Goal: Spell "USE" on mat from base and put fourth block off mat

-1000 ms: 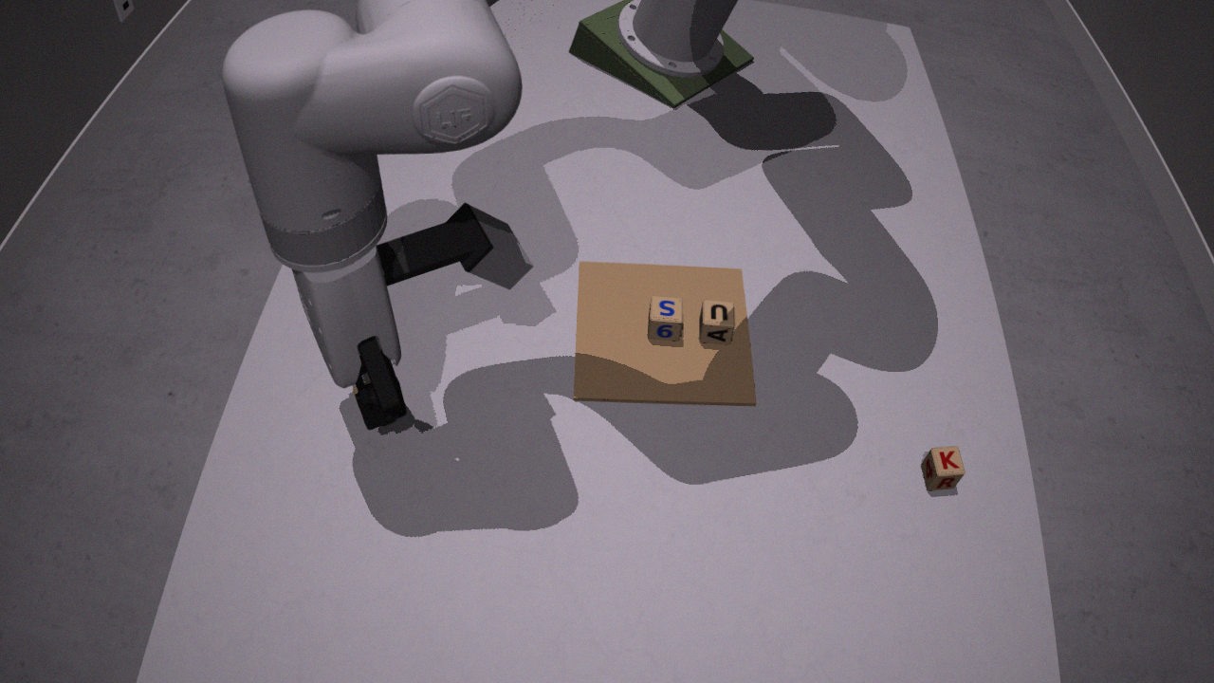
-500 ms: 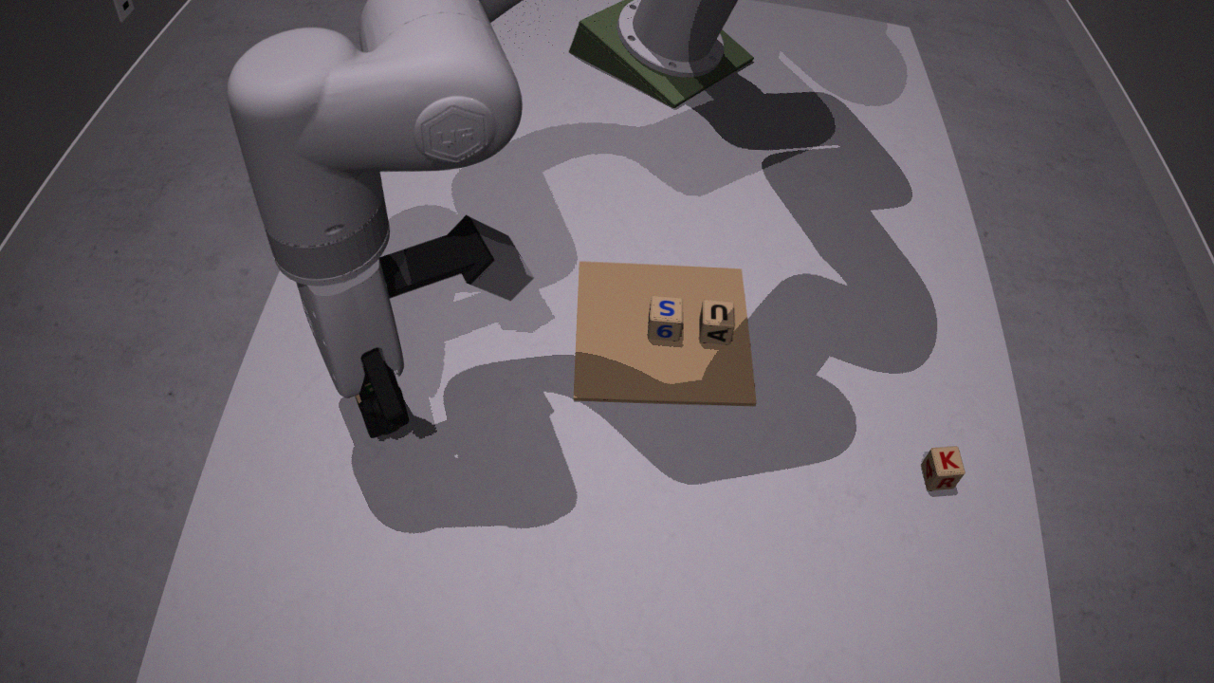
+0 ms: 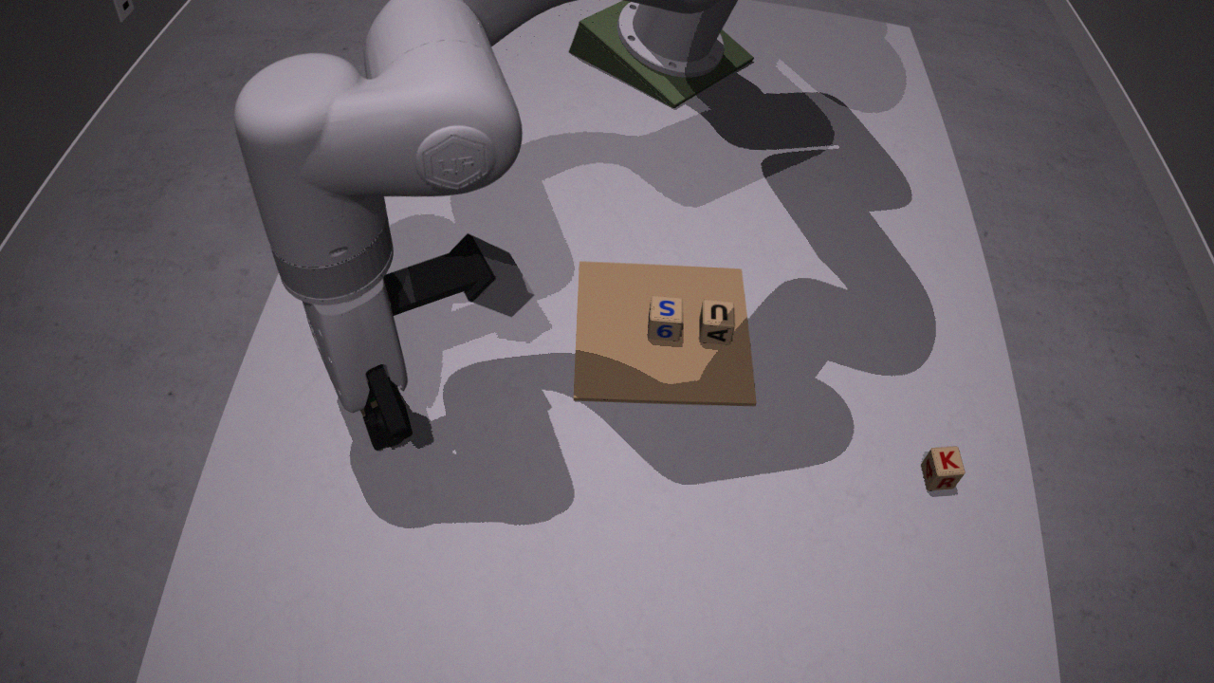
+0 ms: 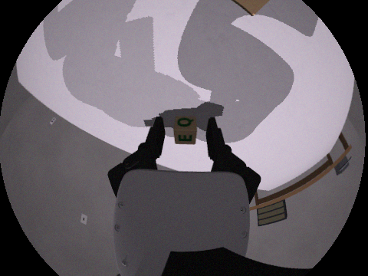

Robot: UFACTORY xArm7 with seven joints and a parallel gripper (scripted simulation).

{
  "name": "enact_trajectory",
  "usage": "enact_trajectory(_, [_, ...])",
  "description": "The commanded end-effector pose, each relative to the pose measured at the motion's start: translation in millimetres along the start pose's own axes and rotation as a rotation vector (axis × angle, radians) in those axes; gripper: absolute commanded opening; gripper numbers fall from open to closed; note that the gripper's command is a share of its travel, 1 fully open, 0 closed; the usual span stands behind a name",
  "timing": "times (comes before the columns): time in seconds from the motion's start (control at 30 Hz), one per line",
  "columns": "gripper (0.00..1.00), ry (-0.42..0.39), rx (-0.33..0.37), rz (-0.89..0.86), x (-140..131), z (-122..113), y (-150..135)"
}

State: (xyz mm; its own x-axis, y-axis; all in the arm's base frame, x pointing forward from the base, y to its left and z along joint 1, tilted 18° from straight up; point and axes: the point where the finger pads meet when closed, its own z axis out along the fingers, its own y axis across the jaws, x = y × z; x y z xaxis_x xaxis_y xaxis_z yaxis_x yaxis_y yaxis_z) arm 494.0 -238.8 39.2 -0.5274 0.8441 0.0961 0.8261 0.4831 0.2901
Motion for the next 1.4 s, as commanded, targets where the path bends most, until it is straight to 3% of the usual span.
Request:
enact_trajectory(0.0, [0.63, -0.005, -0.002, 0.001, -1.8, -1.2, 0.2])
enact_trajectory(1.1, [0.63, -0.005, -0.002, 0.001, -1.8, -1.2, 0.2])
enact_trajectory(1.13, [0.42, -0.005, -0.002, 0.001, -1.8, -1.2, 0.2])
enact_trajectory(1.37, [0.42, -0.005, -0.002, 0.001, -1.8, -1.2, 0.2])
